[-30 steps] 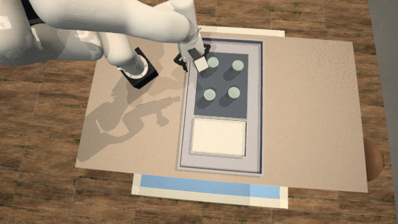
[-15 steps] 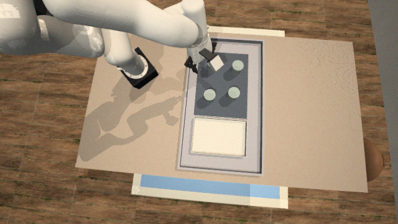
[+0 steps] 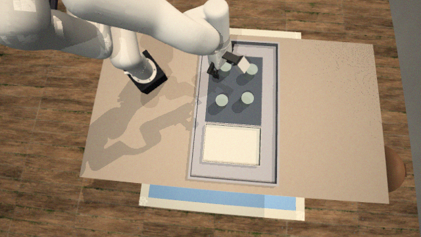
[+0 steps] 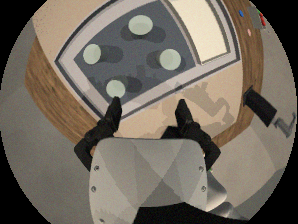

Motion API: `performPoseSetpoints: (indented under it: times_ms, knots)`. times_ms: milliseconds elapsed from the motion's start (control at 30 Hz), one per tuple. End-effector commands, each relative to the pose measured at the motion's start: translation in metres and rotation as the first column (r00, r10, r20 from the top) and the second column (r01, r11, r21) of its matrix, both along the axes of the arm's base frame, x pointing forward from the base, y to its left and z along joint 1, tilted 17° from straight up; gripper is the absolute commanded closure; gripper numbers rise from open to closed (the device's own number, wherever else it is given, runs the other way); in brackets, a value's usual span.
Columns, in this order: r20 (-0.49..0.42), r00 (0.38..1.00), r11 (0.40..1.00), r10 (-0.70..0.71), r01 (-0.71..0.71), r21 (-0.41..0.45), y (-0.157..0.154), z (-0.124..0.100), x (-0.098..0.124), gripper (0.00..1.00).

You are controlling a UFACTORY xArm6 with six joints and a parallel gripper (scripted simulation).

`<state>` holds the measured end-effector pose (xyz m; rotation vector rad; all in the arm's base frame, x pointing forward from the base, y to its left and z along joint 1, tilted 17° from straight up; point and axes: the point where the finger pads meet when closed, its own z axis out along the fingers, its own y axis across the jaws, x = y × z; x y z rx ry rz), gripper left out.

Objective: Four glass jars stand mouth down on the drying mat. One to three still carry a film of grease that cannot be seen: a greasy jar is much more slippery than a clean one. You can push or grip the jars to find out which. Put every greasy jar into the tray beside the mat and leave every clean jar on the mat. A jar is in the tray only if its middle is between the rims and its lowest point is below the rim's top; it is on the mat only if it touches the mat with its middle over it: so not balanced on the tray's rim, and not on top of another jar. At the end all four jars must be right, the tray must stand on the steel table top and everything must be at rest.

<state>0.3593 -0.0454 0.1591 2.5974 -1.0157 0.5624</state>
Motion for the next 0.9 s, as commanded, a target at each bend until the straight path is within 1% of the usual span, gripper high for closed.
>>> performPoseSetpoints:
  times_ms: [0,100,133,367,400,700,733,867]
  knots:
    - [-0.024,0.999,0.999,0.040,-0.040,0.012,0.000,0.002,0.007,0.00]
    - [-0.024,0.999,0.999,0.040,-0.040,0.012,0.000,0.002,0.007,0.00]
    - [-0.084,0.983,0.987,0.163,-0.162,0.024,-0.002,0.005,0.027,0.00]
    - [-0.084,0.983,0.987,0.163,-0.162,0.024,-0.002,0.005,0.027,0.00]
    - [-0.136,0.953,0.963,0.270,-0.267,0.041,-0.004,0.008,0.044,0.00]
    - [-0.136,0.953,0.963,0.270,-0.267,0.041,-0.004,0.008,0.044,0.00]
    - [-0.193,0.903,0.923,0.384,-0.378,0.072,-0.006,0.011,0.063,0.00]
    - [-0.193,0.903,0.923,0.384,-0.378,0.072,-0.006,0.011,0.063,0.00]
